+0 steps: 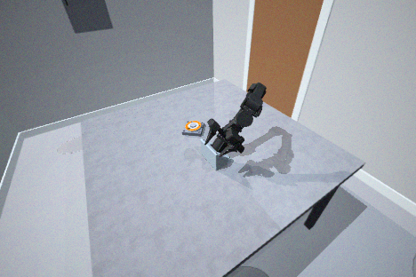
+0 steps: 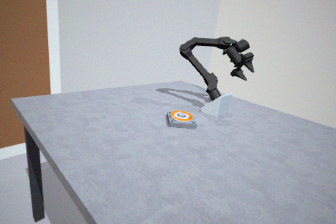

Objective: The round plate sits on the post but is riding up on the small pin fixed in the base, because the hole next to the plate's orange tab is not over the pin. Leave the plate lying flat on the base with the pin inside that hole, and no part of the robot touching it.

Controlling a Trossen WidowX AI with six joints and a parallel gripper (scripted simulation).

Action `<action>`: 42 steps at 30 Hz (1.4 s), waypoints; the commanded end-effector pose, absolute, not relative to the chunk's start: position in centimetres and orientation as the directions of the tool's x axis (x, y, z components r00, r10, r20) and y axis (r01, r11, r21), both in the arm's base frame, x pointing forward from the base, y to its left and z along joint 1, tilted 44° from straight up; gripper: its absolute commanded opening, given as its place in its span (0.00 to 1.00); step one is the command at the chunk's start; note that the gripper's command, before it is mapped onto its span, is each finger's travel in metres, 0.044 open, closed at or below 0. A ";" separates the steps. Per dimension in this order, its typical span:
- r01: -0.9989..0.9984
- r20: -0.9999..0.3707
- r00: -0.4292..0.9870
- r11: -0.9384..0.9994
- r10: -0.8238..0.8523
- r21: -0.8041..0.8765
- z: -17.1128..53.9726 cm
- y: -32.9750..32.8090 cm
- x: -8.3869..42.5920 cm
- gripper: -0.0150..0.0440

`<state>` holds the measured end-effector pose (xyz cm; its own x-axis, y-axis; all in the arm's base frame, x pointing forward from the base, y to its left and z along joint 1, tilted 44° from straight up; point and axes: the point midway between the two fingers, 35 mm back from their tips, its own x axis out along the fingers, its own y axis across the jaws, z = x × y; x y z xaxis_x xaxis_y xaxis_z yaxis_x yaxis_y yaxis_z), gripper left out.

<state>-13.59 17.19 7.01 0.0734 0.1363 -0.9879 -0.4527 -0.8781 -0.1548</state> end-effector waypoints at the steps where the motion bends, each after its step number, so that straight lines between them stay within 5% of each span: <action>1: -0.464 -0.988 0.075 -0.872 0.133 -0.153 7.0 17.3 -13.5 0.89; 15: -0.935 -0.962 0.271 -0.242 -0.021 -0.258 5.7 24.4 -0.8 0.26; 26: -0.863 -0.910 0.342 0.306 -0.233 -0.403 4.9 24.3 11.0 0.25; 32: -0.620 -0.858 0.311 0.596 -0.409 -0.509 4.3 20.6 19.1 0.25; 42: -0.268 -0.789 0.192 0.742 -0.584 -0.614 3.1 13.6 26.9 0.25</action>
<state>24.72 16.23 3.53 0.2422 -0.5248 -0.8160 -0.3927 0.7161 -0.5771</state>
